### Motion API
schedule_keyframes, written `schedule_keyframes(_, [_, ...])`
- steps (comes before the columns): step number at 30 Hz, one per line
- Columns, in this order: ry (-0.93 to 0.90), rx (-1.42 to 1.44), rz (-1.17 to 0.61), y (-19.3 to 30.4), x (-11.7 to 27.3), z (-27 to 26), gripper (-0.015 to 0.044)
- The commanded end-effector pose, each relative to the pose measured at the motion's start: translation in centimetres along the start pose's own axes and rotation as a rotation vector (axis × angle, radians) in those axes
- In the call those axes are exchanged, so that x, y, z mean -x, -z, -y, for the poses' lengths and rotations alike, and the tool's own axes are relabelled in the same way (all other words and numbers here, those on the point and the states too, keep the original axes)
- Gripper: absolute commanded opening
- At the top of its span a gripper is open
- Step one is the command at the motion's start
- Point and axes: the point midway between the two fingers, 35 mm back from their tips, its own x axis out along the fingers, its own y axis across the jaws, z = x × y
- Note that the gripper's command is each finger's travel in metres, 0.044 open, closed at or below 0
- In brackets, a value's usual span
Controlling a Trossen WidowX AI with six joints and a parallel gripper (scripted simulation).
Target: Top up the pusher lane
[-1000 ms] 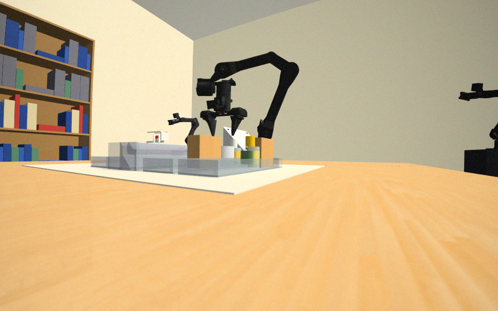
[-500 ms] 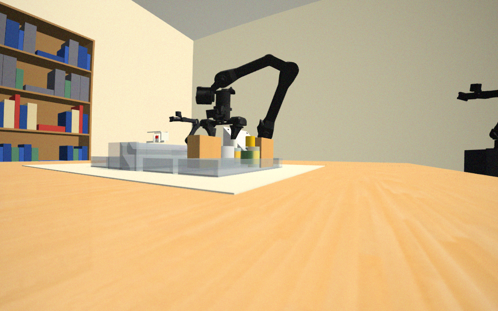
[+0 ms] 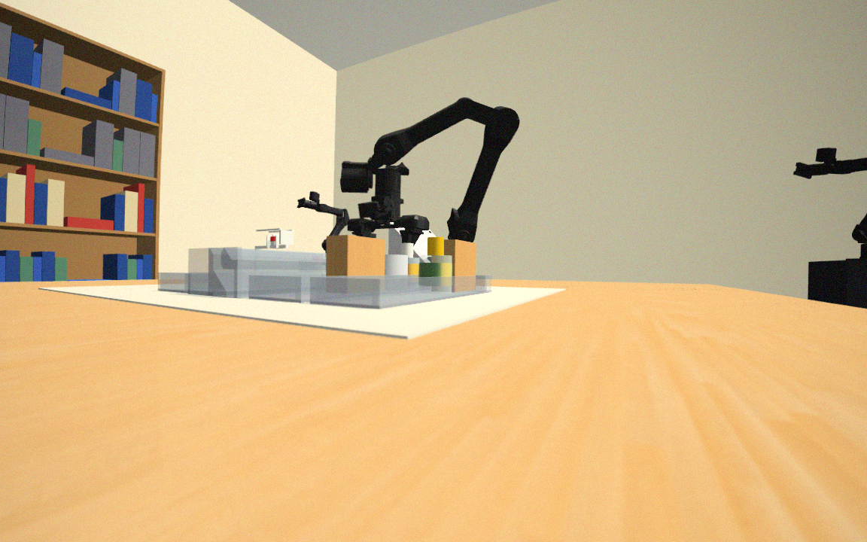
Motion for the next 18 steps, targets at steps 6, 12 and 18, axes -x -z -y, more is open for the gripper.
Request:
schedule_keyframes(6, [-0.008, -0.008, -0.001, 0.0, -1.7, -0.1, 0.0440])
schedule_keyframes(12, [-0.009, -0.007, 0.000, 0.1, -2.2, -0.1, 0.0414])
schedule_keyframes(18, [-0.009, -0.007, 0.000, 0.1, -2.2, -0.1, 0.0256])
